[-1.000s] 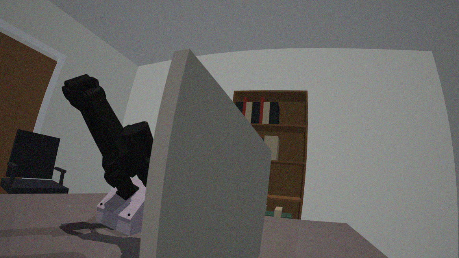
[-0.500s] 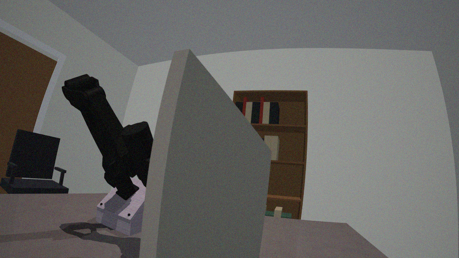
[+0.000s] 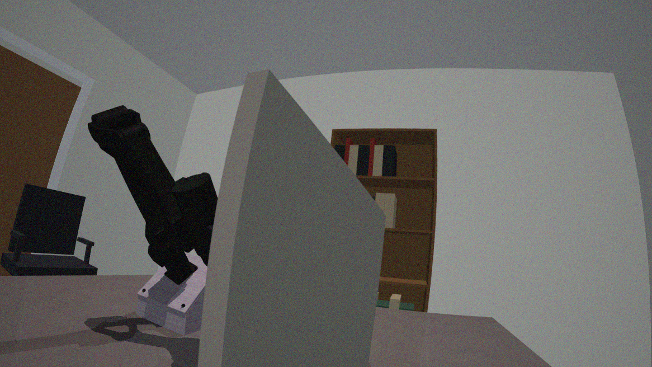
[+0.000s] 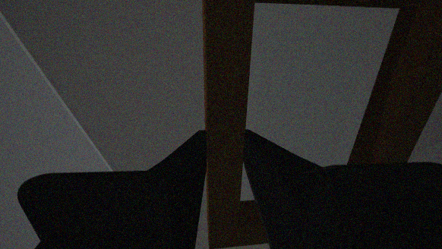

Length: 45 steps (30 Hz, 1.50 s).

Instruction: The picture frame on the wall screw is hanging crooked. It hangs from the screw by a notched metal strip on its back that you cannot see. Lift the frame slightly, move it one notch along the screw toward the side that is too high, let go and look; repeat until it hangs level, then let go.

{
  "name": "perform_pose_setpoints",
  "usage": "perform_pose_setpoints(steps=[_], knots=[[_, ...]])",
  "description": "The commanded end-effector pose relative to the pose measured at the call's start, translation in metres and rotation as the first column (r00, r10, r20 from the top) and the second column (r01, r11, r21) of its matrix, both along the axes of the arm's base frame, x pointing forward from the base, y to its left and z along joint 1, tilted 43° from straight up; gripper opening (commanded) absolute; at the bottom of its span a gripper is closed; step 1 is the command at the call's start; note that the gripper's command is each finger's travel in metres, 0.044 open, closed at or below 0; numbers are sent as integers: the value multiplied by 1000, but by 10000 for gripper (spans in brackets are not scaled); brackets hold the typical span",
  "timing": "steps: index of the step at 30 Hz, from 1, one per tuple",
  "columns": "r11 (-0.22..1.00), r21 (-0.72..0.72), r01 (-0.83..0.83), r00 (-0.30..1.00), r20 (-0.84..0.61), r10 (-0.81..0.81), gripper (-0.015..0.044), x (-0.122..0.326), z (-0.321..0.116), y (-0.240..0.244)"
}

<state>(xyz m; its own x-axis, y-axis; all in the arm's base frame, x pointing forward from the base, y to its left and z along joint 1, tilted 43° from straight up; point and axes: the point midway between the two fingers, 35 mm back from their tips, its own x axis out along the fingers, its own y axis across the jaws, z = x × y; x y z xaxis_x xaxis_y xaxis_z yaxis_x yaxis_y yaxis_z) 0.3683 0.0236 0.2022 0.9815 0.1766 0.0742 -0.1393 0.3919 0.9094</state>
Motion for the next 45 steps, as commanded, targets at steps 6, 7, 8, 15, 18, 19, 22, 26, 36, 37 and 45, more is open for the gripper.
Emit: perform_pose_setpoints(steps=[6,7,8,15,18,19,22,26,36,37,45], knots=[[1000,-4,4,1000,0,-4,0,0,2,1],[1000,-4,4,1000,0,-4,0,0,2,1],[1000,-4,4,1000,0,-4,0,0,2,1],[1000,-4,4,1000,0,-4,0,-1,4,2],[1000,-4,4,1000,0,-4,0,-1,5,2],[1000,-4,4,1000,0,-4,0,-1,5,2],[1000,-4,4,1000,0,-4,0,-1,6,3],[1000,-4,4,1000,0,-4,0,-1,8,3],[1000,-3,4,1000,0,-4,0,-1,11,5],[1000,-3,4,1000,0,-4,0,-2,11,5],[1000,-3,4,1000,0,-4,0,-2,13,6]])
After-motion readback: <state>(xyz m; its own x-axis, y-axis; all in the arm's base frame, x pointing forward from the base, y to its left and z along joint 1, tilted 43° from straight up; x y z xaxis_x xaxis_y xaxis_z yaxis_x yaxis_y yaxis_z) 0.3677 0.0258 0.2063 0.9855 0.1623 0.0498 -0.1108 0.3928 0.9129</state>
